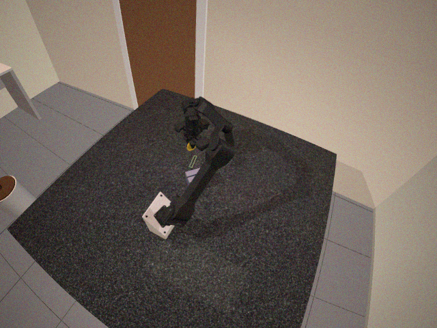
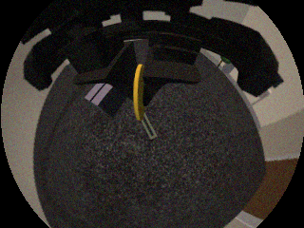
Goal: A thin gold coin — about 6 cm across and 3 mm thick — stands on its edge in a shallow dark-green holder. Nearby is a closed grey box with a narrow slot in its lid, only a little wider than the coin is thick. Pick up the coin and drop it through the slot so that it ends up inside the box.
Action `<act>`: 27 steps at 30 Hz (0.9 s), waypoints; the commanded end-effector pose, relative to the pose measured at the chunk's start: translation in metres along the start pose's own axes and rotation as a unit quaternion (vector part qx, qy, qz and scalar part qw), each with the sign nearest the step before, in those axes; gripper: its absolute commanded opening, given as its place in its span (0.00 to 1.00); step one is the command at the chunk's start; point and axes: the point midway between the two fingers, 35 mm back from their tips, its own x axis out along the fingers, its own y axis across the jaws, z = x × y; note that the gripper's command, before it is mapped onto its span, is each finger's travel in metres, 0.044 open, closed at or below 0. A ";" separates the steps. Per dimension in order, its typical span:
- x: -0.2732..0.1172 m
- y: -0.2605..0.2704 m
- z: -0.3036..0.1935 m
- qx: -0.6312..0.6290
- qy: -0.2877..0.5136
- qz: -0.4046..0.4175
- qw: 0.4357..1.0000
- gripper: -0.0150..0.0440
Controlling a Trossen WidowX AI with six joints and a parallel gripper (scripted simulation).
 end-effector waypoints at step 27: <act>-0.005 -0.025 -0.012 0.195 0.002 0.001 0.981 0.25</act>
